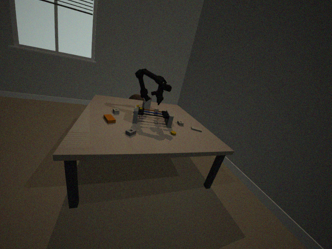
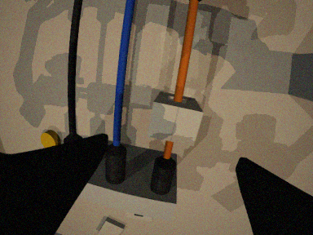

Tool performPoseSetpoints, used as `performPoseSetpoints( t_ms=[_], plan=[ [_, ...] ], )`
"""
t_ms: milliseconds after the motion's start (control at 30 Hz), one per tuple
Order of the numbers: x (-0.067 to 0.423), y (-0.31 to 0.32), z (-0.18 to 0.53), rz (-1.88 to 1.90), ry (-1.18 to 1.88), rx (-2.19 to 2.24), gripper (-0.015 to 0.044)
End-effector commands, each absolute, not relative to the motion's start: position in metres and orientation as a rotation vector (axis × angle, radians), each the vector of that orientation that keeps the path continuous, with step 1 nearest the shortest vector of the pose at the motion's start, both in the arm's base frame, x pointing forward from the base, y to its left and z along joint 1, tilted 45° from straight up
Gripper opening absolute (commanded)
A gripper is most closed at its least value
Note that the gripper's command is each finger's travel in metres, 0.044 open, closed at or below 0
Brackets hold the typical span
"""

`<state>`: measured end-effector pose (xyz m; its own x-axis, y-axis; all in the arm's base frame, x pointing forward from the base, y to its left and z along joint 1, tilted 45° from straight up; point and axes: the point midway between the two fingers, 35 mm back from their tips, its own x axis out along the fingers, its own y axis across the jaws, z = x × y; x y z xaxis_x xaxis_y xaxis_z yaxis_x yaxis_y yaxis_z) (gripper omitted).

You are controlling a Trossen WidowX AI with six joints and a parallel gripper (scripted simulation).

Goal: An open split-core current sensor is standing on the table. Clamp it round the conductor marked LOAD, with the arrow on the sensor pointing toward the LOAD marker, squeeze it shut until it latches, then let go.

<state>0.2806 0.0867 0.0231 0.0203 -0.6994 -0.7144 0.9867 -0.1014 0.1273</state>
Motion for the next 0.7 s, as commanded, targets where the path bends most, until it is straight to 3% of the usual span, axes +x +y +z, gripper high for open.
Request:
performPoseSetpoints(
  t_ms=[0,667],
  plan=[
    [0.2801,0.0870,0.0235,-1.525,0.499,0.756,0.0440],
    [0.2802,0.0864,0.0244,-1.514,0.507,0.748,0.0440]
  ],
)
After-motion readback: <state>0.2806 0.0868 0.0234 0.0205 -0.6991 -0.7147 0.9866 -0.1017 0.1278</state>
